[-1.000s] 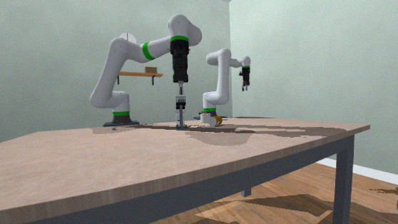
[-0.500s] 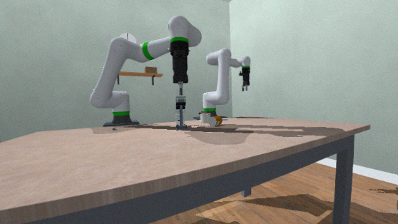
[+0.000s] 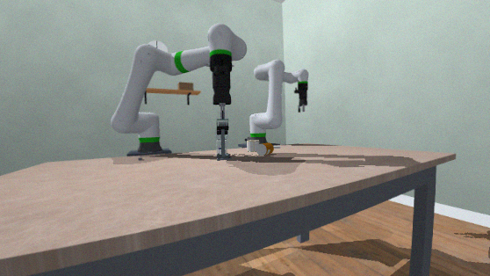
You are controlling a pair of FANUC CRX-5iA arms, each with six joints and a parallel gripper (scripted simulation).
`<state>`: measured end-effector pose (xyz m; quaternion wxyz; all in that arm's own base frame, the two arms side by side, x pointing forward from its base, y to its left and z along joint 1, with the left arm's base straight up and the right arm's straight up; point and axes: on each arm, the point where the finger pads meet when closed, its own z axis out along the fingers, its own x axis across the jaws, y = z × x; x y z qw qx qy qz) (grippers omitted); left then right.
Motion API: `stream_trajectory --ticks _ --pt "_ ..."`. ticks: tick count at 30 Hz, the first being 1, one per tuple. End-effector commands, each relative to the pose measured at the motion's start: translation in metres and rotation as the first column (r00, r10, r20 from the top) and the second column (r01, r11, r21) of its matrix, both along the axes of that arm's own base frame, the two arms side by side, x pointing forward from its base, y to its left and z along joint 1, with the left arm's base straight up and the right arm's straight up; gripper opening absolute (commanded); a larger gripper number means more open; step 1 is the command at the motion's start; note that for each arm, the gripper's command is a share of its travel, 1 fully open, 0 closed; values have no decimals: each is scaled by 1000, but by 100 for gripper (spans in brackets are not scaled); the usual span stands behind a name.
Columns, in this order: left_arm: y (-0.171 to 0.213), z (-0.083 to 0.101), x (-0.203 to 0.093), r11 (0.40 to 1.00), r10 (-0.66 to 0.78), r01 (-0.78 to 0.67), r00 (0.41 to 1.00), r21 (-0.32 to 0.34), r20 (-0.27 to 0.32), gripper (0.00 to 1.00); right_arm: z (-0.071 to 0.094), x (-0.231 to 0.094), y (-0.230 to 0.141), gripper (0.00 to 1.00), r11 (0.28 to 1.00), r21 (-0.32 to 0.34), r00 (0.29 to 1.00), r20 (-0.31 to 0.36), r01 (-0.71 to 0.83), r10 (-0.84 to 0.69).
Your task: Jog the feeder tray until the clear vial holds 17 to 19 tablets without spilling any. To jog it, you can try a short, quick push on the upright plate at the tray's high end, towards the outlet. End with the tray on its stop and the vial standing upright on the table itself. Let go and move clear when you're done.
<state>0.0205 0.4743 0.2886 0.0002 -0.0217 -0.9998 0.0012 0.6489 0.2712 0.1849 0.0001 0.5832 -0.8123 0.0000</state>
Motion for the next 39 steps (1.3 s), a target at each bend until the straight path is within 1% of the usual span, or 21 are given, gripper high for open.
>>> stream_trajectory --ticks 1,13,15,17,19,20,39 --pt "0 1 0 1000 0 0 1000 2 0 100 1 0 0 0 1000 1 1000 2 0 0" --pt "0 1 0 1000 0 0 1000 2 0 100 1 1 0 0 1000 1 1000 2 0 0" --pt "0 1 0 1000 0 0 1000 2 0 100 6 14 -5 0 1000 1 1000 2 0 0" --pt "0 1 0 1000 0 0 1000 2 0 100 6 14 -5 0 1000 1 1000 2 0 0" --pt "0 1 0 1000 0 0 1000 2 0 100 10 27 -9 0 1000 1 1000 2 0 0" --pt "0 1 0 1000 0 0 1000 2 0 100 10 28 -9 0 1000 1 1000 2 0 0" --pt "0 1 0 1000 0 0 1000 2 0 100 10 28 -9 0 1000 1 1000 2 0 0"
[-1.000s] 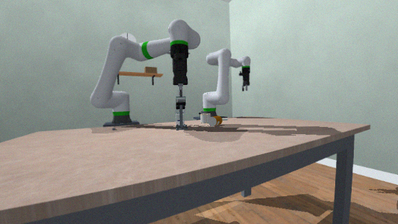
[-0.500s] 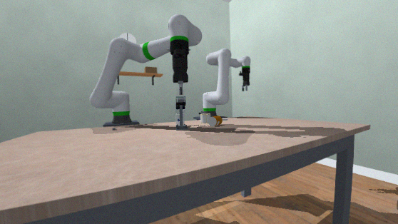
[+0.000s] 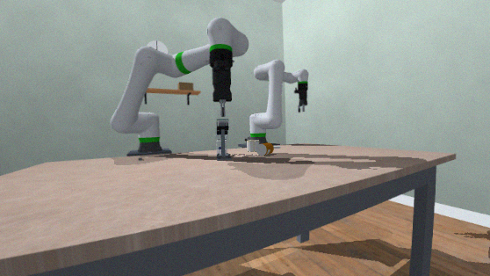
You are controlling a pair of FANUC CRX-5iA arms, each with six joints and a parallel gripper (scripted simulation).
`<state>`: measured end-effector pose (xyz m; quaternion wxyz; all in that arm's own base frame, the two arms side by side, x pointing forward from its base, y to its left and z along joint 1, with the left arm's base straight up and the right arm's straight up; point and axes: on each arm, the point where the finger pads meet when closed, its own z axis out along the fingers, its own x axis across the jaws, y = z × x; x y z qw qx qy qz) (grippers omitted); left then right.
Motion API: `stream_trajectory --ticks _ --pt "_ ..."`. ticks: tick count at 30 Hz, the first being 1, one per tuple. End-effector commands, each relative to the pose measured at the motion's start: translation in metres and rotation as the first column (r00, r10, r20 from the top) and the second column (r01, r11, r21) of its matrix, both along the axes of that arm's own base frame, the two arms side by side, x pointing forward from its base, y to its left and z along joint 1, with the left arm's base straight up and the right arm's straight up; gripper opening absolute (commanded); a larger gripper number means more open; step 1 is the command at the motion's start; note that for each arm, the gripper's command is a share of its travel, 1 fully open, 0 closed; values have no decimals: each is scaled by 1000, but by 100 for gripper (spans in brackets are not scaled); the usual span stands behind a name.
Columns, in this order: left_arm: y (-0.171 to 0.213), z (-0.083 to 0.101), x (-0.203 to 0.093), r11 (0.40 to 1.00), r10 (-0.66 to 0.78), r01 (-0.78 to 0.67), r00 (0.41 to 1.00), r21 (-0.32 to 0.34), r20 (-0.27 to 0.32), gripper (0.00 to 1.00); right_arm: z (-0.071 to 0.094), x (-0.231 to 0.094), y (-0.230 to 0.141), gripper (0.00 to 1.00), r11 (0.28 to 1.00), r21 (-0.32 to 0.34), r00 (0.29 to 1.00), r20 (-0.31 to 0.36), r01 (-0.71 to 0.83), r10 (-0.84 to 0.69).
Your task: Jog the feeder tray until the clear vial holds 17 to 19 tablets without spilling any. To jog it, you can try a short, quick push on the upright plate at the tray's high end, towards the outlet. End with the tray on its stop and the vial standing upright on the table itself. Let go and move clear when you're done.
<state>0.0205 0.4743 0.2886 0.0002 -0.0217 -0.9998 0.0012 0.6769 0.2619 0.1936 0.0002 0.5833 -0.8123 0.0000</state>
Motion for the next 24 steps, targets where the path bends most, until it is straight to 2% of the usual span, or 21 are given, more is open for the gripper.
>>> stream_trajectory --ticks 1,24 --pt "0 1 0 1000 0 0 1000 2 0 100 1 0 0 0 1000 1 1000 2 0 0" --pt "0 1 0 1000 0 0 1000 2 0 100 0 -4 1 0 1000 1 1000 2 0 0"
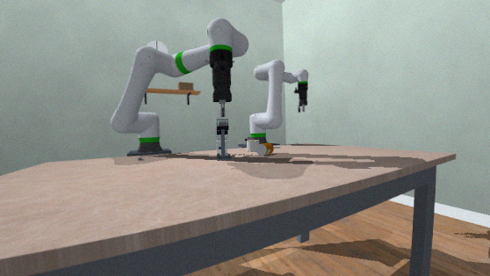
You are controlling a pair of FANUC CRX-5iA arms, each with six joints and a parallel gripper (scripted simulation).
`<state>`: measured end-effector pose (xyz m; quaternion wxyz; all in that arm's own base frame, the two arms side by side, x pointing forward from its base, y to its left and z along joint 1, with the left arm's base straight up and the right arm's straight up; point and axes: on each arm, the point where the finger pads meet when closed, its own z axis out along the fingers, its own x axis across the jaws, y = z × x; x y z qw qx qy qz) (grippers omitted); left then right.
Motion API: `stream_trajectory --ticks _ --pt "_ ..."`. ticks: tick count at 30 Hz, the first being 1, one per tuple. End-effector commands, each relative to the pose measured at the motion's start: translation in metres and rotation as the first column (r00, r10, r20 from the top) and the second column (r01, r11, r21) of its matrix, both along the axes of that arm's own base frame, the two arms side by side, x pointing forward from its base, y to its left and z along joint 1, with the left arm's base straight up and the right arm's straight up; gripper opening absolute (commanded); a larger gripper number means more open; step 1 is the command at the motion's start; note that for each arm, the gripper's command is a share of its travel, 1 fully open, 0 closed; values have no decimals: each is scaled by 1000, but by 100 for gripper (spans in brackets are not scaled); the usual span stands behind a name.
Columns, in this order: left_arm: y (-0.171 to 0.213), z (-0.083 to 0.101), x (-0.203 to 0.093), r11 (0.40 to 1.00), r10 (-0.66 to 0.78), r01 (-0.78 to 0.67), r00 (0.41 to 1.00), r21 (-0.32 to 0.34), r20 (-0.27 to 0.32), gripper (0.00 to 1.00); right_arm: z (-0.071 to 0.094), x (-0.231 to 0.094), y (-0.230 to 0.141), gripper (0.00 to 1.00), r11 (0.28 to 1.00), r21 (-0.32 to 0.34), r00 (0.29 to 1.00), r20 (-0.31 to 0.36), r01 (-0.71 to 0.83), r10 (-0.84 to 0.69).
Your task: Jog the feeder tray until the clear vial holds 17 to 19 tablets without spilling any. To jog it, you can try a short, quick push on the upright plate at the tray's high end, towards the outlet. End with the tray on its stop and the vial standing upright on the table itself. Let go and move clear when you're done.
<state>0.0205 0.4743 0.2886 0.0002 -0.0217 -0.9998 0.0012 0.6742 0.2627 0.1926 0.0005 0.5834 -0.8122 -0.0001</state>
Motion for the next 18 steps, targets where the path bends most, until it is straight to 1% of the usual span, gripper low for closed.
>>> stream_trajectory --ticks 1,15,18 --pt "0 1 0 1000 0 0 1000 2 0 100 1 -3 1 0 1000 1 1000 2 0 0" --pt "0 1 0 1000 0 0 1000 2 0 100 -6 -25 9 0 1000 1 1000 2 0 0" --pt "0 1 0 1000 0 0 1000 2 0 100 -7 -26 9 0 1000 1 1000 2 0 0"
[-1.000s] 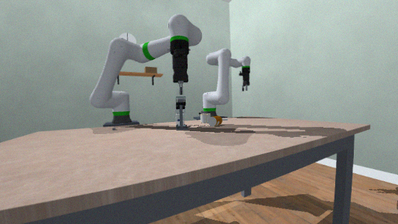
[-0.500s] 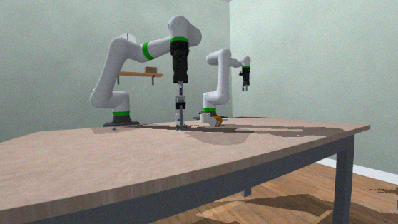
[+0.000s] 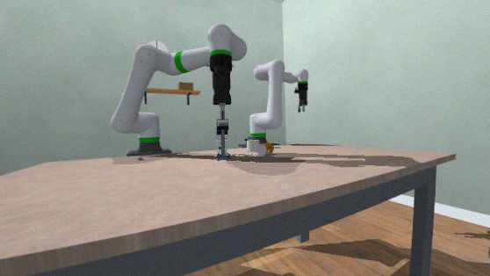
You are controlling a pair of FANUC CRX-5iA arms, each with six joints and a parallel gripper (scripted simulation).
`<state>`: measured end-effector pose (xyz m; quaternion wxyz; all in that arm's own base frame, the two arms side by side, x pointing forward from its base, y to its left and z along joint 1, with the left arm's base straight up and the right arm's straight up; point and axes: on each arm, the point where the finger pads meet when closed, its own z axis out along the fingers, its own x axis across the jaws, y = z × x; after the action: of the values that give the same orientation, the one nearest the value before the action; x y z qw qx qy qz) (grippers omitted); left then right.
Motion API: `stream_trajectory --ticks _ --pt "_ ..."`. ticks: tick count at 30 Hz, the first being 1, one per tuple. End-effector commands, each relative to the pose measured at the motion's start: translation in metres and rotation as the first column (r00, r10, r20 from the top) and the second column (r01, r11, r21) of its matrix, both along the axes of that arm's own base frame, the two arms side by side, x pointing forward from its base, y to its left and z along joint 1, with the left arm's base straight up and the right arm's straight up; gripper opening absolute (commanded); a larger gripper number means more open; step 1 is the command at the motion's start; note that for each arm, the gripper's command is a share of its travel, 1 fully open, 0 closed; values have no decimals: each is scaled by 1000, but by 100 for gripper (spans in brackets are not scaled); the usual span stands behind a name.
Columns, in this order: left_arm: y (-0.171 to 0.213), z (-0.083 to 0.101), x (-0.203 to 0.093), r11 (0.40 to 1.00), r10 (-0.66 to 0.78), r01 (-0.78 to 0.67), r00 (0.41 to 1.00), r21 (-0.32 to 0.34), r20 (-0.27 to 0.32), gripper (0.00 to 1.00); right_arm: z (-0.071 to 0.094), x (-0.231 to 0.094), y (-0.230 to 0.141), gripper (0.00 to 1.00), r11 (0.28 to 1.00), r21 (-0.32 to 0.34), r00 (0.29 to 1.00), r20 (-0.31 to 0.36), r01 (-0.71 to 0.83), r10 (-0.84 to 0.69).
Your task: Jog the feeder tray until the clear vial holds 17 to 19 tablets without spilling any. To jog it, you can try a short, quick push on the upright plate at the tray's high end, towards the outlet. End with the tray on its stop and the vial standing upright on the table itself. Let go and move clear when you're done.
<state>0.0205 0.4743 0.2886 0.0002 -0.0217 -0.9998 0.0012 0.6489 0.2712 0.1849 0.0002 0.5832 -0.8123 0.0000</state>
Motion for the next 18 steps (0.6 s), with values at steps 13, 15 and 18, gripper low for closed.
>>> stream_trajectory --ticks 13,15,18 --pt "0 1 0 1000 0 0 1000 2 0 100 3 6 -2 0 1000 1 1000 2 0 0" --pt "0 1 0 1000 0 0 1000 2 0 100 8 23 -7 0 1000 1 1000 2 0 0" --pt "0 1 0 1000 0 0 1000 2 0 100 10 28 -9 0 1000 1 1000 2 0 0"
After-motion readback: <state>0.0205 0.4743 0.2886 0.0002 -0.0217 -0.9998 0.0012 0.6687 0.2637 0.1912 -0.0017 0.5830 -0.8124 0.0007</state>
